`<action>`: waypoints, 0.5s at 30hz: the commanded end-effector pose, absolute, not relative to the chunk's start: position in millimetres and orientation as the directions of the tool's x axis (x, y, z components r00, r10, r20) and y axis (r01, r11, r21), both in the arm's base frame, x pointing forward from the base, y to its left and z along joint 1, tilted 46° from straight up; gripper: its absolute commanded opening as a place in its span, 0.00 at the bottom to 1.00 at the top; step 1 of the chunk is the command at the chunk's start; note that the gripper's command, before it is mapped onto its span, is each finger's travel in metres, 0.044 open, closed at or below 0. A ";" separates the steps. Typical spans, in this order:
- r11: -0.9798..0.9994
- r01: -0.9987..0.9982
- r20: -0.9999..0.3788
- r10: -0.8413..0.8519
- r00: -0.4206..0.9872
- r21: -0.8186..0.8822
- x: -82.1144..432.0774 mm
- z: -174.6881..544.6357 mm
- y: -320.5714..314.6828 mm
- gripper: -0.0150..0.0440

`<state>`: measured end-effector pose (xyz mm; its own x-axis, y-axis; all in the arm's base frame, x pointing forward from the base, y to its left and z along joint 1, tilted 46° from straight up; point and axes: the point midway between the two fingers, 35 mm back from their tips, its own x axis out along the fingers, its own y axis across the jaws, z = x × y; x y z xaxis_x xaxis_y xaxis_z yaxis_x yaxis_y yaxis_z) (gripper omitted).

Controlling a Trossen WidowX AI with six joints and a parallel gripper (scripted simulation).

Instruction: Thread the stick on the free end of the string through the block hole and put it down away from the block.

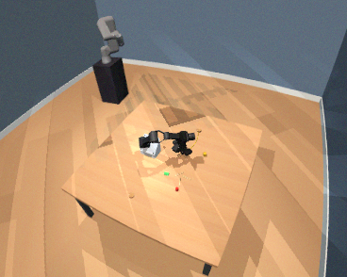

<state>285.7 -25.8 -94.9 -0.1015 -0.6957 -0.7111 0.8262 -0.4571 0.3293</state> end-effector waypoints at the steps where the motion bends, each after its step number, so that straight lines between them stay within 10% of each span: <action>1: -0.459 0.824 -0.713 -0.694 -0.100 0.332 286.9 -92.1 -22.9 0.25; 15: -0.459 0.824 -0.714 -0.693 -0.099 0.331 289.7 -80.2 -10.1 0.25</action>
<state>287.3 -14.6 -84.6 -0.1051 -0.6985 -0.7079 0.8292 -0.4544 0.3253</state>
